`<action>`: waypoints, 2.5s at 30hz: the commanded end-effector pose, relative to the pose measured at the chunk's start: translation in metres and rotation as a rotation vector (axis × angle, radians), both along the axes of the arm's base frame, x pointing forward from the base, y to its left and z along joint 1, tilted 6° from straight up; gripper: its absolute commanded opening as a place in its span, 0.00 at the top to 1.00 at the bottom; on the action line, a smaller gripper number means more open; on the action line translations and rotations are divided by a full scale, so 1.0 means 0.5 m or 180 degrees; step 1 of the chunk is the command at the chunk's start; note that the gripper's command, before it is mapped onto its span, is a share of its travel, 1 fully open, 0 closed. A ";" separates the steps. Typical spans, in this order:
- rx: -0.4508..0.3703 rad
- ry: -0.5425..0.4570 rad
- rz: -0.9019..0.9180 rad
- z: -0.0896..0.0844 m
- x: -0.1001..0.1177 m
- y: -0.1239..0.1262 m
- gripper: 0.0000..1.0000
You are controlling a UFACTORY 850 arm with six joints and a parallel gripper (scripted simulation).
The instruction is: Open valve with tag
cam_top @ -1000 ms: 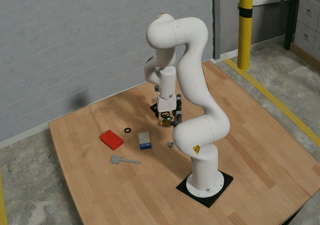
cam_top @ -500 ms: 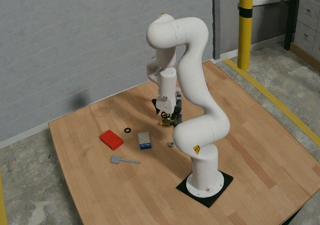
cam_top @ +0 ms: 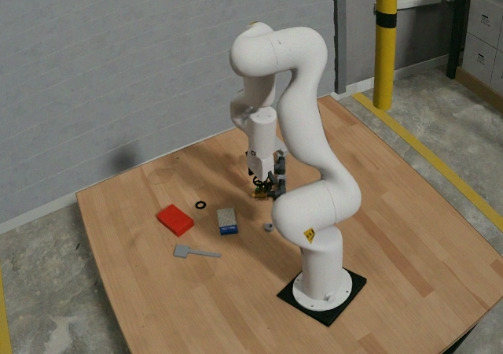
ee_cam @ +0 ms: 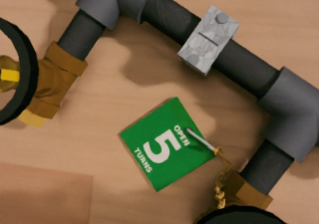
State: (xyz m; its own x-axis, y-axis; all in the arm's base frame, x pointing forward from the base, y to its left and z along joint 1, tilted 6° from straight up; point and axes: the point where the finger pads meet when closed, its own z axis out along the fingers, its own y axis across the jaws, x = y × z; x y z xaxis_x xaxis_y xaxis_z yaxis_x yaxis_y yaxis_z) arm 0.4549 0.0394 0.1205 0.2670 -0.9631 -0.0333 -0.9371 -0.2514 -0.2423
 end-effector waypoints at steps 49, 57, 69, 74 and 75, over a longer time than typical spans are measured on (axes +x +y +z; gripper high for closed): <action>-0.0148 0.0399 -0.0044 0.002 0.002 0.000 1.00; -0.0148 0.0399 -0.0044 0.002 0.002 0.000 1.00; -0.0150 0.0399 -0.0034 0.002 0.002 0.000 1.00; -0.0161 0.0394 0.0033 0.002 0.002 0.000 1.00; -0.0161 0.0394 0.0033 0.002 0.002 0.000 1.00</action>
State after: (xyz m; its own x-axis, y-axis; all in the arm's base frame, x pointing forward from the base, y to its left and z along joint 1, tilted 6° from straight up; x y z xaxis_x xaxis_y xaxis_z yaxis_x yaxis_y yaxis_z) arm 0.4550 0.0393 0.1210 0.2640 -0.9643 -0.0192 -0.9593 -0.2605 -0.1094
